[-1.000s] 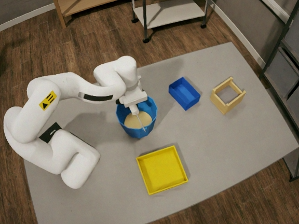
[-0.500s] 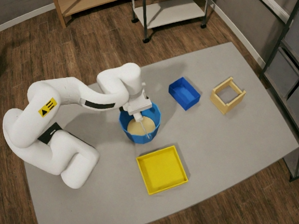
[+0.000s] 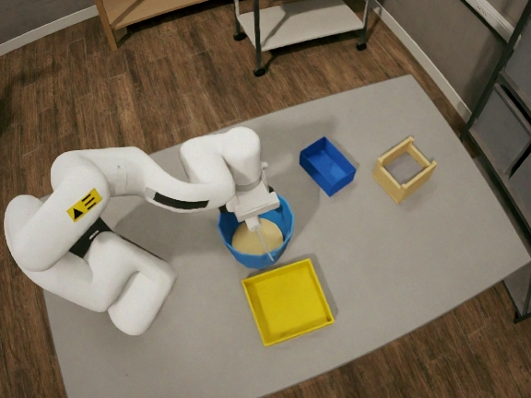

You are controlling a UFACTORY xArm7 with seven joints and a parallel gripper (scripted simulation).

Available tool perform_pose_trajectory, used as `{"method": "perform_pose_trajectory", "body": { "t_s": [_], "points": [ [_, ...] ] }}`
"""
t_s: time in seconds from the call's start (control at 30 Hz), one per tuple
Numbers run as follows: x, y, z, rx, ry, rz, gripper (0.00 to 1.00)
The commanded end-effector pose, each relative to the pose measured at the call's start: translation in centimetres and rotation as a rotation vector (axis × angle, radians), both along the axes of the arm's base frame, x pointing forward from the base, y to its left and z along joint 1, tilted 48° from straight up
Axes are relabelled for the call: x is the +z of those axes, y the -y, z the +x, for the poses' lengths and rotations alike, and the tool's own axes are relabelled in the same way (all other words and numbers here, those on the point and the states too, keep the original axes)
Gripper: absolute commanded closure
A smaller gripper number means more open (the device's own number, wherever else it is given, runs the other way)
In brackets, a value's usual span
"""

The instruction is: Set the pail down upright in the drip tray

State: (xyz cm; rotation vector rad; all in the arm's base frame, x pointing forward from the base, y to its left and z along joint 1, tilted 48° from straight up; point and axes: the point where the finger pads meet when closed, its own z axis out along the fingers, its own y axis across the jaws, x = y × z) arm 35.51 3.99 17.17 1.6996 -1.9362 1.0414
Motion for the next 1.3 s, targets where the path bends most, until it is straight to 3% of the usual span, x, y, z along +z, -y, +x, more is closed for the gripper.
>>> {"method": "perform_pose_trajectory", "body": {
  "t_s": [0.0,1.27],
  "points": [
    [1.1,0.8,-0.1,0.005,0.003,0.001,1.00],
    [8.5,8.0,-1.6,0.005,0.003,0.001,1.00]
  ]
}}
